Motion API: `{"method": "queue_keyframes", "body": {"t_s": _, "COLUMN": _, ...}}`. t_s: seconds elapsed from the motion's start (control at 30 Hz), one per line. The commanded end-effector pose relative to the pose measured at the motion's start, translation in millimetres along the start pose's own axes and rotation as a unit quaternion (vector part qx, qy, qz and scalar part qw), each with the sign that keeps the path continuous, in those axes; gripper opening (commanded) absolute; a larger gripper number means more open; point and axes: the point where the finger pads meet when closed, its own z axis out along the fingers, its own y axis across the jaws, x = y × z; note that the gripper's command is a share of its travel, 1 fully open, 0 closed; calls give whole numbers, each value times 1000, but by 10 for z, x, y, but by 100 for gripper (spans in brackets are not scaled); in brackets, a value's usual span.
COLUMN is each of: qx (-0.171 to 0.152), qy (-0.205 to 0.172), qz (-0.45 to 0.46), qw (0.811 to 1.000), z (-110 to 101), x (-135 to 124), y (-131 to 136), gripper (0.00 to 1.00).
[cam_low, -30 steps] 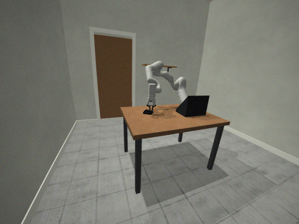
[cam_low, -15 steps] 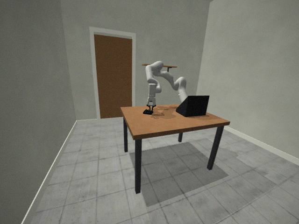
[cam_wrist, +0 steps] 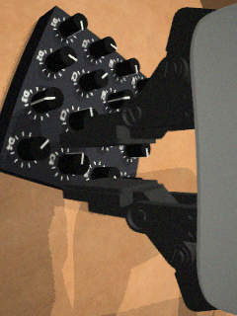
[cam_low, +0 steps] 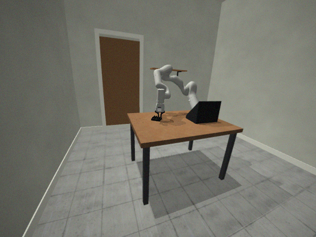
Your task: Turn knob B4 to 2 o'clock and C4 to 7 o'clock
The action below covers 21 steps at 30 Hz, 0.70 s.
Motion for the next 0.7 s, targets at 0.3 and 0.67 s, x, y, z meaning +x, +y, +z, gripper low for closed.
{"method": "queue_keyframes", "body": {"t_s": 0.3, "qx": -1, "qy": 0, "qz": 0, "qw": 1000, "z": 65, "x": 3, "y": 6, "gripper": 19}}
{"method": "queue_keyframes", "body": {"t_s": 0.67, "qx": -1, "qy": 0, "qz": 0, "qw": 1000, "z": 81, "x": 3, "y": 6, "gripper": 19}}
